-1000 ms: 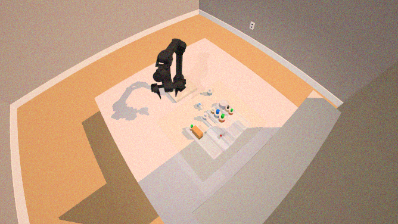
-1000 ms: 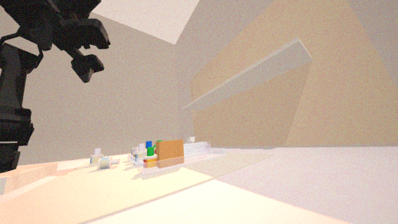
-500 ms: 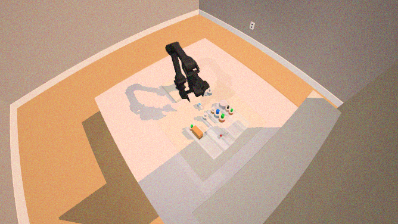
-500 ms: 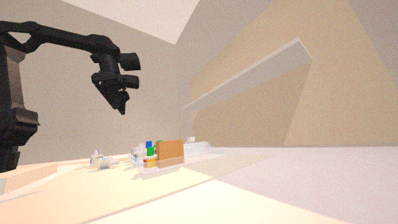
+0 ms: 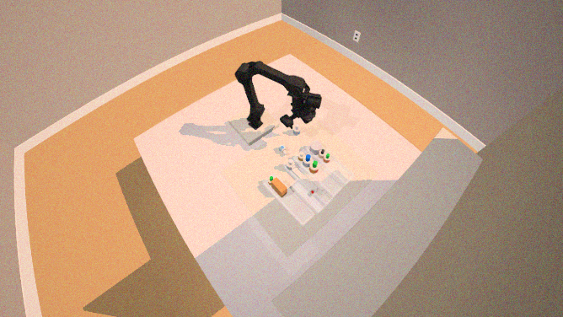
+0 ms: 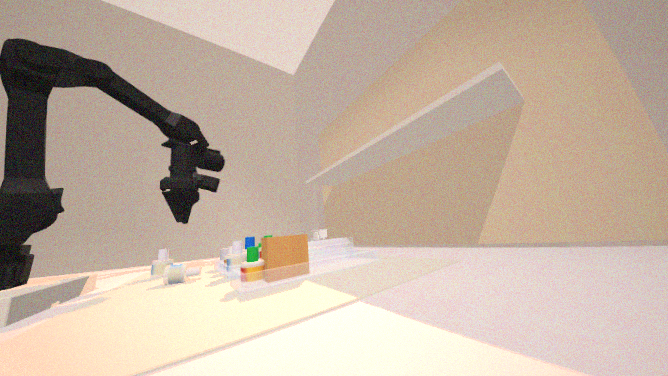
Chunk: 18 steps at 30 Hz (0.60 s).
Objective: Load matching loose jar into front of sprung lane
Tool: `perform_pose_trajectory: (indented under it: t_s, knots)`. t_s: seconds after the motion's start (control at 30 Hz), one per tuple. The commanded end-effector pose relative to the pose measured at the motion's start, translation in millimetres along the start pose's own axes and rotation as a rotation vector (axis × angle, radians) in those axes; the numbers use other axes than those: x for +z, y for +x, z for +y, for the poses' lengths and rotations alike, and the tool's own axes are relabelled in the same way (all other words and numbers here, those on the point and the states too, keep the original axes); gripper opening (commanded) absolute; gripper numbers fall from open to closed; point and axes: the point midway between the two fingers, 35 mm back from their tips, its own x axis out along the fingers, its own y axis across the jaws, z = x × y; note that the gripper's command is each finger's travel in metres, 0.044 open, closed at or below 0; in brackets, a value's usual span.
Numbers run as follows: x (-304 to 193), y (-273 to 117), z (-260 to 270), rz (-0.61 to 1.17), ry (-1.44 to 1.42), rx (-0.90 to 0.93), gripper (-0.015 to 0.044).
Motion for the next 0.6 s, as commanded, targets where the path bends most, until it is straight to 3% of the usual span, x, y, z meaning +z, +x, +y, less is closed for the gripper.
perform_pose_trajectory:
  t_s: [0.0,0.2,0.33,0.57]
  knots:
    - [-31.3,16.2,25.8,0.052,-0.038,-0.039,0.044]
    - [-36.7,20.3,28.5,0.059,-0.045,-0.044,0.044]
    - [-38.8,55.2,25.9,0.059,-0.045,-0.045,0.044]
    - [-39.1,58.5,24.0,0.059,-0.045,-0.045,0.044]
